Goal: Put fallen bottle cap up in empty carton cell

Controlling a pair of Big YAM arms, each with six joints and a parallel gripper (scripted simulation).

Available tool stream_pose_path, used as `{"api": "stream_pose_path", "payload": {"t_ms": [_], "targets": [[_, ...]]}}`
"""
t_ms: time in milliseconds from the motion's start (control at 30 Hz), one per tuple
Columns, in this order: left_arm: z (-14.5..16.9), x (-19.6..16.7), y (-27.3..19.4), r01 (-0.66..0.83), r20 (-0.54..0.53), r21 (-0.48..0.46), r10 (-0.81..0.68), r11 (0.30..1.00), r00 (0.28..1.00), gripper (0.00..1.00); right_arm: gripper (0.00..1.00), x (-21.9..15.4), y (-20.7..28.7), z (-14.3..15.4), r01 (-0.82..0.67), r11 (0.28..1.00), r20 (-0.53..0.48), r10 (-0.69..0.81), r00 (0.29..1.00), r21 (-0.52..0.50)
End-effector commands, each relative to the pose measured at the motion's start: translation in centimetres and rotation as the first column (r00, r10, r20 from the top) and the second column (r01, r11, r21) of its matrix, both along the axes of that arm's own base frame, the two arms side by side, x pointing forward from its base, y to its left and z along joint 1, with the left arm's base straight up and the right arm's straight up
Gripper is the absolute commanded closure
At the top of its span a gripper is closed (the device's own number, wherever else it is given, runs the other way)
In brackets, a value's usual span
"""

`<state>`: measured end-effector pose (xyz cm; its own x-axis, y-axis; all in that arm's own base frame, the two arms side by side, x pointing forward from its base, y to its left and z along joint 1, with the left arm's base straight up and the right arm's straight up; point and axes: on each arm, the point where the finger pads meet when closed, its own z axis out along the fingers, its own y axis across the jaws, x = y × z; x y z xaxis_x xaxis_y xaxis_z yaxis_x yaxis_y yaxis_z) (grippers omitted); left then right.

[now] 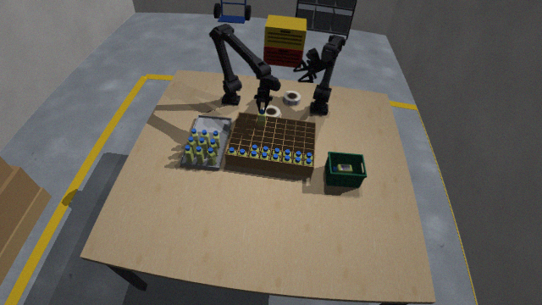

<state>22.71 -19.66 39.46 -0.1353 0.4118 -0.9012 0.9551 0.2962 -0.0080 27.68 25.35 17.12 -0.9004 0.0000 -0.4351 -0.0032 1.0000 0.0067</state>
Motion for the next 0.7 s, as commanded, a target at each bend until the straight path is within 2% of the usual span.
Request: {"api": "stream_pose_path", "payload": {"t_ms": [0, 133, 267, 333, 400, 467, 667], "targets": [[1.3, 0.2, 0.0, 0.001, 0.031, -0.011, -0.001, 1.000, 1.000, 0.00, 0.80, 0.4, 0.9, 2.3, 0.001, 0.998, 0.045, -0.004, 0.999, 0.059], [1.3, 0.2, 0.0, 0.001, 0.031, -0.011, -0.001, 1.000, 1.000, 0.00, 0.80, 1.7, 1.2, 2.9, 0.003, 0.998, 0.053, -0.007, 0.999, 0.063], [1.3, 0.2, 0.0, 0.001, 0.031, -0.011, -0.001, 1.000, 1.000, 0.00, 0.80, 1.3, 1.7, 2.8, 0.003, 0.998, 0.054, -0.007, 0.999, 0.066], [1.3, 0.2, 0.0, 0.001, 0.031, -0.011, -0.001, 1.000, 1.000, 0.00, 0.80, 0.1, 1.0, 2.0, 0.002, 0.999, 0.041, -0.004, 0.999, 0.052], [1.3, 0.2, 0.0, 0.001, 0.031, -0.011, -0.001, 1.000, 1.000, 0.00, 0.80, 0.5, 0.4, 1.5, 0.002, 0.999, 0.039, -0.004, 0.999, 0.048], [1.3, 0.2, 0.0, 0.001, 0.031, -0.011, -0.001, 1.000, 1.000, 0.00, 0.80, 1.5, 0.9, 2.1, 0.003, 0.998, 0.045, -0.006, 0.999, 0.055], [1.3, 0.2, 0.0, 0.001, 0.031, -0.011, -0.001, 1.000, 1.000, 0.00, 0.80, 1.4, 1.1, 3.0, 0.003, 0.998, 0.053, -0.006, 0.999, 0.065]]}}
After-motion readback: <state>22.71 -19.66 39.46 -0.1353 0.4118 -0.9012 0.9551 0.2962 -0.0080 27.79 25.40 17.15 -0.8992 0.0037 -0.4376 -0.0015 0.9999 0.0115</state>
